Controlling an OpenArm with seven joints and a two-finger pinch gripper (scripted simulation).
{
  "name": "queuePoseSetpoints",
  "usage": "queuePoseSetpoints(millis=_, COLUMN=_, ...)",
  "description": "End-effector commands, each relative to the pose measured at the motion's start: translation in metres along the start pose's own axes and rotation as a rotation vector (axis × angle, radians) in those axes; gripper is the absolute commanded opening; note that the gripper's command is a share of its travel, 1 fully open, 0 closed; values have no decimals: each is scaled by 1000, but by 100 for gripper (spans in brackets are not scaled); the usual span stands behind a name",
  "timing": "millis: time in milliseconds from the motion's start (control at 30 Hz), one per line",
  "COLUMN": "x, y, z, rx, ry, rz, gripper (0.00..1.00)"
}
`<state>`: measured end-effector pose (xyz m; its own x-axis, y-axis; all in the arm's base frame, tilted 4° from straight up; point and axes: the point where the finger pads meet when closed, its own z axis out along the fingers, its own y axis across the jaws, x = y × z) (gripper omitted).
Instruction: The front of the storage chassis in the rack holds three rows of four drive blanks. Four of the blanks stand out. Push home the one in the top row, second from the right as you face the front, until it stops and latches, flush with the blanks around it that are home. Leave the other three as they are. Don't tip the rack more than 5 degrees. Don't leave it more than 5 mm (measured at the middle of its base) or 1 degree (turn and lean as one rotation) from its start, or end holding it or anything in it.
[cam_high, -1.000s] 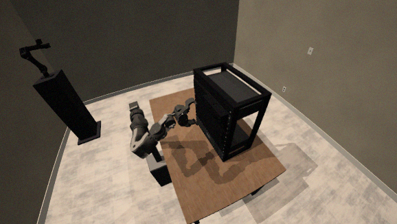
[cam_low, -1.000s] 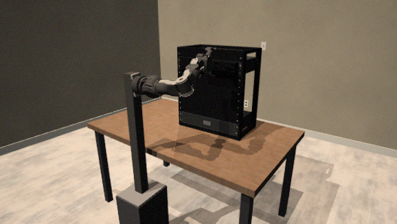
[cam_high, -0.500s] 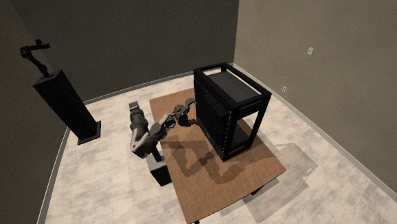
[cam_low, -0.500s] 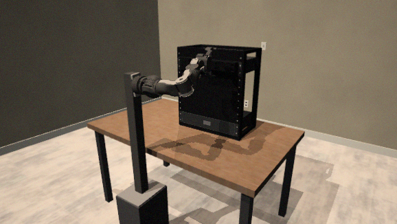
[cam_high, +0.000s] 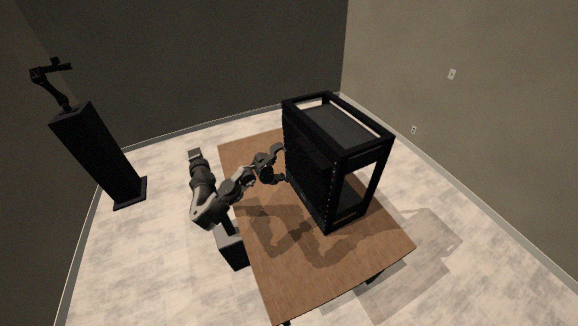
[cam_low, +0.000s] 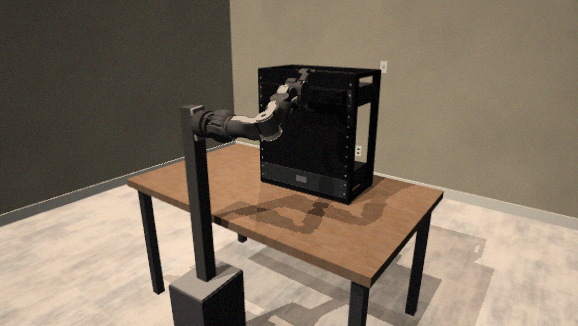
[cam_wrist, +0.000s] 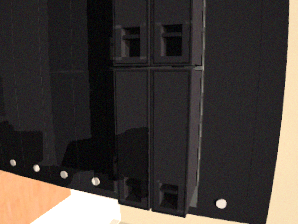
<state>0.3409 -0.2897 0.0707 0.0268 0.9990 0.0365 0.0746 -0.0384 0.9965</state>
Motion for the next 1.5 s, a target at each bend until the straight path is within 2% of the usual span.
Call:
queuePoseSetpoints(millis=0, x=0, y=2, z=0, rx=-3, ry=2, rz=-1, gripper=100)
queuePoseSetpoints(millis=1100, x=0, y=2, z=0, rx=-3, ry=2, rz=-1, gripper=100)
queuePoseSetpoints(millis=1133, x=0, y=2, z=0, rx=-3, ry=2, rz=-1, gripper=0)
queuePoseSetpoints(millis=1467, x=0, y=2, z=0, rx=-3, ry=2, rz=-1, gripper=0)
